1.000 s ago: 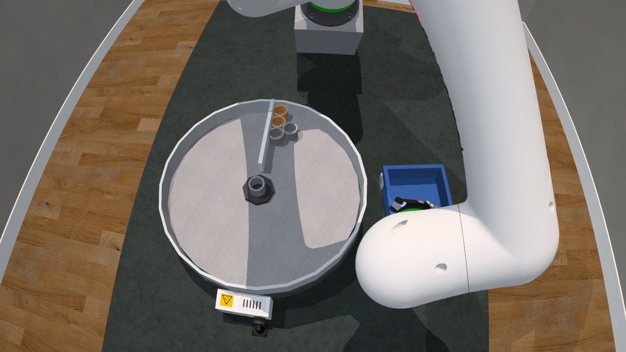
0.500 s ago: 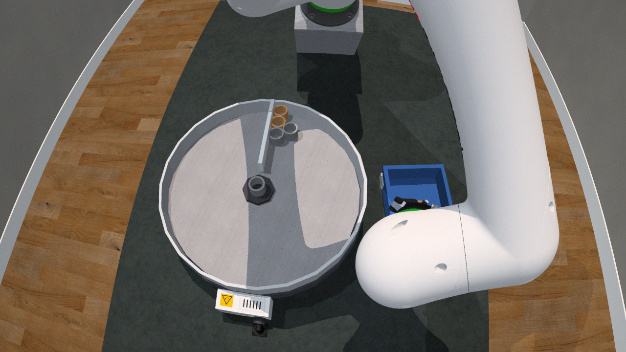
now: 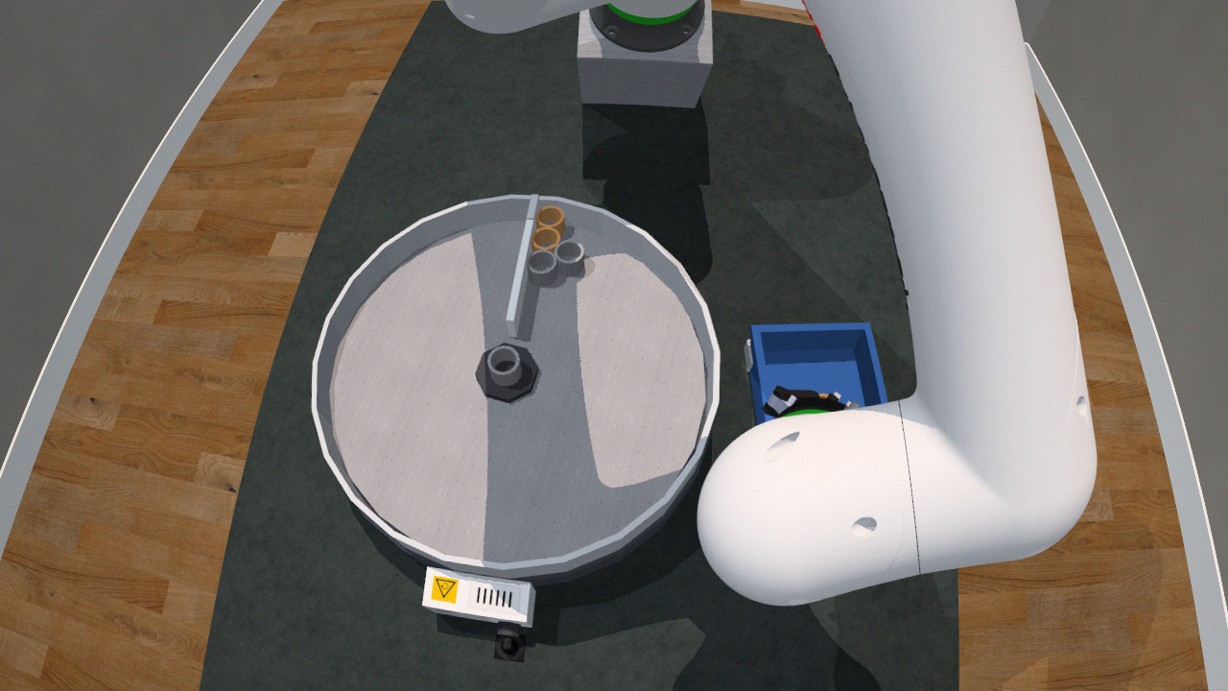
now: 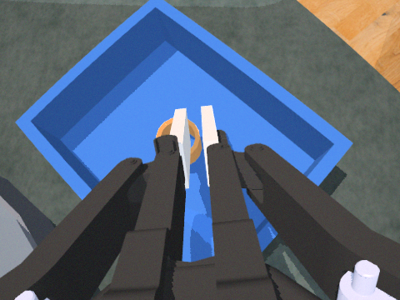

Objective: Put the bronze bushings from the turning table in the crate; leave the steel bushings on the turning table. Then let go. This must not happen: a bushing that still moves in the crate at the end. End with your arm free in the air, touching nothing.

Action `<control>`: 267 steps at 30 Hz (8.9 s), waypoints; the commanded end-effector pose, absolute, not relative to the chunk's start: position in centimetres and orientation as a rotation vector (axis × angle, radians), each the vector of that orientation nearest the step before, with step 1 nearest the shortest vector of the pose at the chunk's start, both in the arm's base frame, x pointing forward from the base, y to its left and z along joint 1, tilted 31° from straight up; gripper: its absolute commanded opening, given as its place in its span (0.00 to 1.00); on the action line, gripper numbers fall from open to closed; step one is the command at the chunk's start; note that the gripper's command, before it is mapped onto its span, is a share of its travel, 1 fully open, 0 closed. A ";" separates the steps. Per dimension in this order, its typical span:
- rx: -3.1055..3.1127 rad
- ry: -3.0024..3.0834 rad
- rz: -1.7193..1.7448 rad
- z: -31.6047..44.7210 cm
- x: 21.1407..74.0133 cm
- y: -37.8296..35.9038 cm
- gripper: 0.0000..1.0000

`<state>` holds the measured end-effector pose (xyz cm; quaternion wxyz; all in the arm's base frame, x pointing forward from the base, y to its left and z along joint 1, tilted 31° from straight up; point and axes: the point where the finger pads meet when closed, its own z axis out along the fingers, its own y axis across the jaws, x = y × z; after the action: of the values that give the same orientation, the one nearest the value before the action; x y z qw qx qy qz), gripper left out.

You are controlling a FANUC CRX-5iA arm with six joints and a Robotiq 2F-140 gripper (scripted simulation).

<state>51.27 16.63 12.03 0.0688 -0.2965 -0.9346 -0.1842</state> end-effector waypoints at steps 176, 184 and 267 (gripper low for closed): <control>-2.515 -2.336 -0.669 11.4 30.5 -8.4 0.24; -2.596 -2.282 -0.674 10.9 29.8 -9.6 0.24; -2.607 -2.274 -0.675 10.8 29.6 -9.6 0.24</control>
<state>29.62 -9.63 10.80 -0.1904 -0.7262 -0.6334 -0.1879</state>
